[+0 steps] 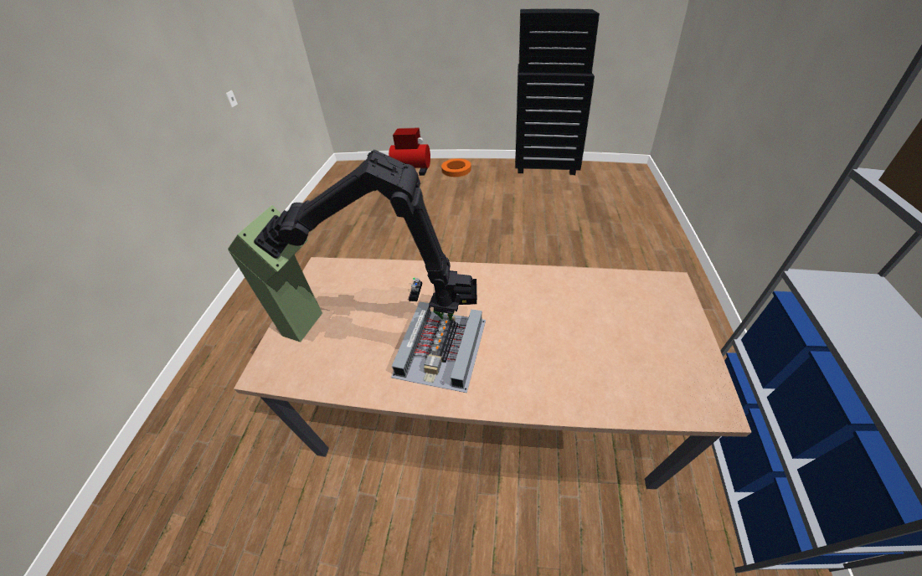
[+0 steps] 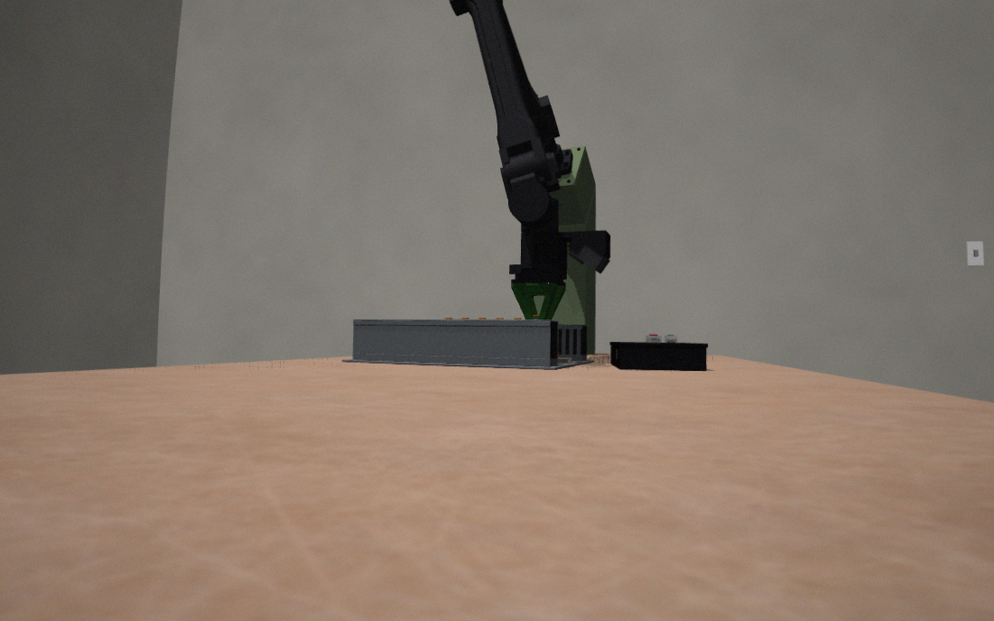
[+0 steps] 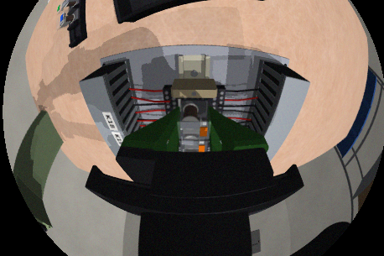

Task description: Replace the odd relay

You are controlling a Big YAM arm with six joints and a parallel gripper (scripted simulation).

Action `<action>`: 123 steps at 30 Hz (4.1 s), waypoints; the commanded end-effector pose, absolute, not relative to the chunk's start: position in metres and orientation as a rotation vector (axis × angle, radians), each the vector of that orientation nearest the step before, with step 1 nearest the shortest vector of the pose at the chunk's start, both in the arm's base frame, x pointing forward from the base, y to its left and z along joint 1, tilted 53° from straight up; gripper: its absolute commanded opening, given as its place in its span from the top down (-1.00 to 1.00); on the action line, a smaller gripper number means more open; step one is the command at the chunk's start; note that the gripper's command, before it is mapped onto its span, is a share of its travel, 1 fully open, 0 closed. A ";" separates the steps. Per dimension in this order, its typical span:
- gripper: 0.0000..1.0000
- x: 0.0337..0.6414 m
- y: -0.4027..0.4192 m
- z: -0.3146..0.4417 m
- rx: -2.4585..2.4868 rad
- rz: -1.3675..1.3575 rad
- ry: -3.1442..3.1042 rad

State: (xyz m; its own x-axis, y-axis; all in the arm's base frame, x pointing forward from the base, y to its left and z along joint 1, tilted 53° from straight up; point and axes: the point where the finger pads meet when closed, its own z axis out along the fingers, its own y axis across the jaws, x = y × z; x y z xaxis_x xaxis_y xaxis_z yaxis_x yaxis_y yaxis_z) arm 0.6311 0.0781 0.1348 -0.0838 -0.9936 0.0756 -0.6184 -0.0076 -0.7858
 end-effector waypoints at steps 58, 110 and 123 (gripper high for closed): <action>1.00 0.639 0.080 0.141 -1.658 -0.939 1.731; 1.00 0.645 0.075 0.136 -1.653 -0.941 1.738; 1.00 0.648 0.073 0.133 -1.654 -0.943 1.738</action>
